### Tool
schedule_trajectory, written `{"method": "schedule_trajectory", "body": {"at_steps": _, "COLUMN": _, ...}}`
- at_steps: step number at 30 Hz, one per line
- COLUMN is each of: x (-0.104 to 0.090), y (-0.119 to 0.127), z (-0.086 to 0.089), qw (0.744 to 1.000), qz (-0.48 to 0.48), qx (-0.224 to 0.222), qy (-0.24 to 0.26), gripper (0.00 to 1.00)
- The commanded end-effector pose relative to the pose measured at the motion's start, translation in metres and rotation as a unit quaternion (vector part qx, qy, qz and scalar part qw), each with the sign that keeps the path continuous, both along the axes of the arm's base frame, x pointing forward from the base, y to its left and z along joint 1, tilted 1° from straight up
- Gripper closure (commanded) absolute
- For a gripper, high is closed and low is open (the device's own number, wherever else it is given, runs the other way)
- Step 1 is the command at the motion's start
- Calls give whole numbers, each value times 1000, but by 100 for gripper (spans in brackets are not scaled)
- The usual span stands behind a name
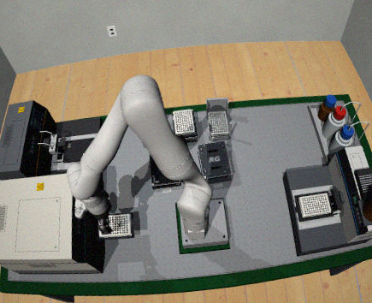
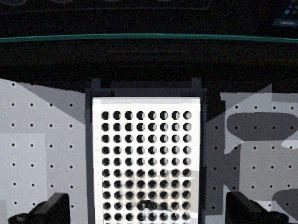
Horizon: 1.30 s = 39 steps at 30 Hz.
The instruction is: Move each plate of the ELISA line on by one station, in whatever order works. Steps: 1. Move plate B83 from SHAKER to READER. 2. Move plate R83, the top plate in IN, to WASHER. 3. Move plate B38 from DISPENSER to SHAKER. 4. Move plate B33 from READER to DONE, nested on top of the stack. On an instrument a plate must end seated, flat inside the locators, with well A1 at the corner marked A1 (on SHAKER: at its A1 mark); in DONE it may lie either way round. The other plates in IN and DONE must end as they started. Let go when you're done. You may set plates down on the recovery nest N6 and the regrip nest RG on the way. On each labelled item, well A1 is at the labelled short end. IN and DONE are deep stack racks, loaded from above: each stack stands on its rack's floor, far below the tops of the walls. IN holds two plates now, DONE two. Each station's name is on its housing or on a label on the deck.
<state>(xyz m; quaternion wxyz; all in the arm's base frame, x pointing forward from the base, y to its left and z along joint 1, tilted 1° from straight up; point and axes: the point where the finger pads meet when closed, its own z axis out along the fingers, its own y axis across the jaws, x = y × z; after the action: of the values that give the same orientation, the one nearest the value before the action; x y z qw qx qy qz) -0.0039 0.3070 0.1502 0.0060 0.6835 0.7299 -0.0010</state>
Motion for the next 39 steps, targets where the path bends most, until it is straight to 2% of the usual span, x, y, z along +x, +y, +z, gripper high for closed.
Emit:
{"method": "schedule_trajectory", "body": {"at_steps": 1, "x": 0, "y": 0, "z": -4, "qw": 1000, "qz": 0, "qx": 1, "qy": 0, "gripper": 0}}
{"method": "schedule_trajectory", "body": {"at_steps": 31, "x": 0, "y": 0, "z": -41, "qw": 1000, "qz": 0, "qx": 1, "qy": 0, "gripper": 0}}
{"method": "schedule_trajectory", "body": {"at_steps": 39, "x": 0, "y": 0, "z": -46, "qw": 1000, "qz": 0, "qx": 1, "qy": 0, "gripper": 0}}
